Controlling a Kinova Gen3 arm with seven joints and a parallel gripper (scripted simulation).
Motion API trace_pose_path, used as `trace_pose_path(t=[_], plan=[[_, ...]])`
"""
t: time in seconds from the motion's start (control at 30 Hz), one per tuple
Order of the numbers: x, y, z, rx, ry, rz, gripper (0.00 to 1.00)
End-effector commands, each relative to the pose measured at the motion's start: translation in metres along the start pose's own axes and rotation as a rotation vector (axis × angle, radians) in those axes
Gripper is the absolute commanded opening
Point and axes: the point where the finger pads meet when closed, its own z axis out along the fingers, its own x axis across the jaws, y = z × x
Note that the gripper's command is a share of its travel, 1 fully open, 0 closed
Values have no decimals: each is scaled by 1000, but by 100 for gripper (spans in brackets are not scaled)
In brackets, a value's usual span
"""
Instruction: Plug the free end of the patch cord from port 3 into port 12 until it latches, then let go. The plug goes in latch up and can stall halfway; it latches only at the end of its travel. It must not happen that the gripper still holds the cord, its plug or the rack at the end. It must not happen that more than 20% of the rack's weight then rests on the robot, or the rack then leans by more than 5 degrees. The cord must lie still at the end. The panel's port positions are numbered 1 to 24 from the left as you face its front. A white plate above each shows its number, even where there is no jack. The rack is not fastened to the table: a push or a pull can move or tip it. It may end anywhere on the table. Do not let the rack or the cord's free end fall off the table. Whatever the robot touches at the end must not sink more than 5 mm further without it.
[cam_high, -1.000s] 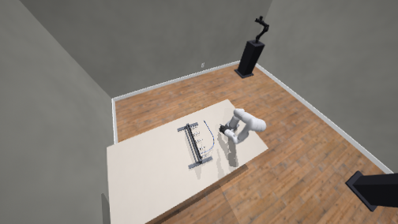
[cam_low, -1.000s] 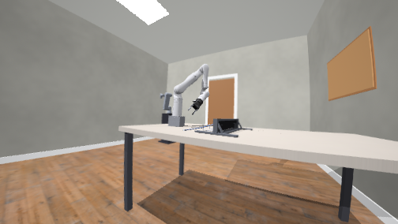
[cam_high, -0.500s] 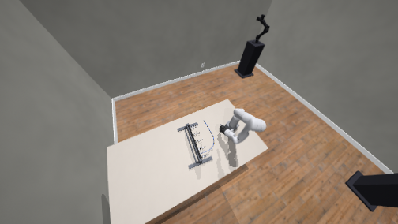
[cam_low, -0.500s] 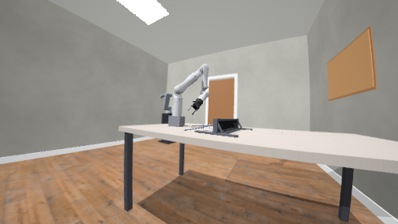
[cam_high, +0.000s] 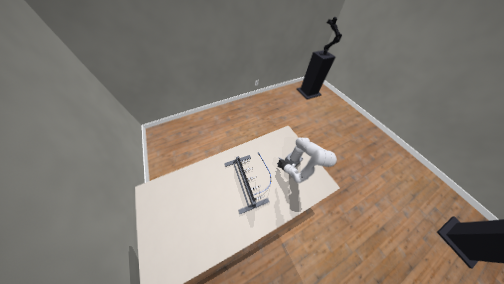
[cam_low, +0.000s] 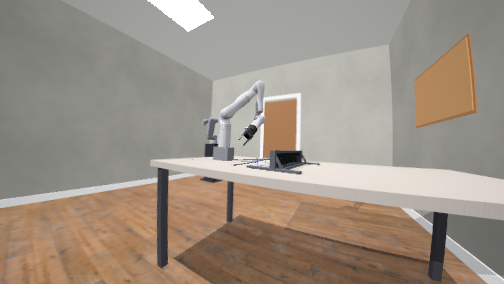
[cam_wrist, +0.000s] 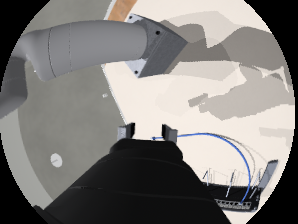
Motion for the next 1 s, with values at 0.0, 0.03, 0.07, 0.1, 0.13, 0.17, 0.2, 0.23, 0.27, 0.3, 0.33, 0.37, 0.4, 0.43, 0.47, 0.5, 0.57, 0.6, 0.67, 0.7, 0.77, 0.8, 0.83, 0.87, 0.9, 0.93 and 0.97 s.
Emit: trace_pose_path(t=[0.0,0.03,0.07,0.1,0.13,0.17,0.2,0.23,0.27,0.3,0.33,0.37,0.4,0.43,0.47,0.5,0.57,0.6,0.67,0.7,0.77,0.8,0.83,0.87,0.9,0.93,0.97], plan=[[0,1,0,4,1,4,100],[1,1,0,8,2,2,100],[1,0,-1,12,3,0,100],[2,0,-1,16,4,-3,100],[3,0,-1,21,5,-5,100],[3,0,-2,26,6,-8,100],[4,0,-2,31,7,-12,100],[5,0,-2,37,9,-15,100],[6,0,-3,44,11,-19,100],[7,0,-3,51,13,-23,100],[8,0,-4,58,15,-27,100],[9,0,-5,66,17,-31,100],[10,1,-5,74,20,-36,100],[11,1,-6,82,23,-41,100],[12,1,-7,91,26,-46,100],[14,1,-8,101,29,-51,100],[14,1,-8,101,29,-51,100],[15,2,-8,111,33,-57,100],[18,2,-10,131,42,-69,100],[20,3,-11,142,47,-75,100],[23,4,-14,164,58,-89,100],[25,5,-15,176,65,-95,100],[27,6,-16,188,71,-103,100],[28,7,-17,200,79,-110,100],[30,9,-19,212,87,-117,100],[32,10,-20,224,95,-125,100],[34,12,-21,236,104,-132,100]])
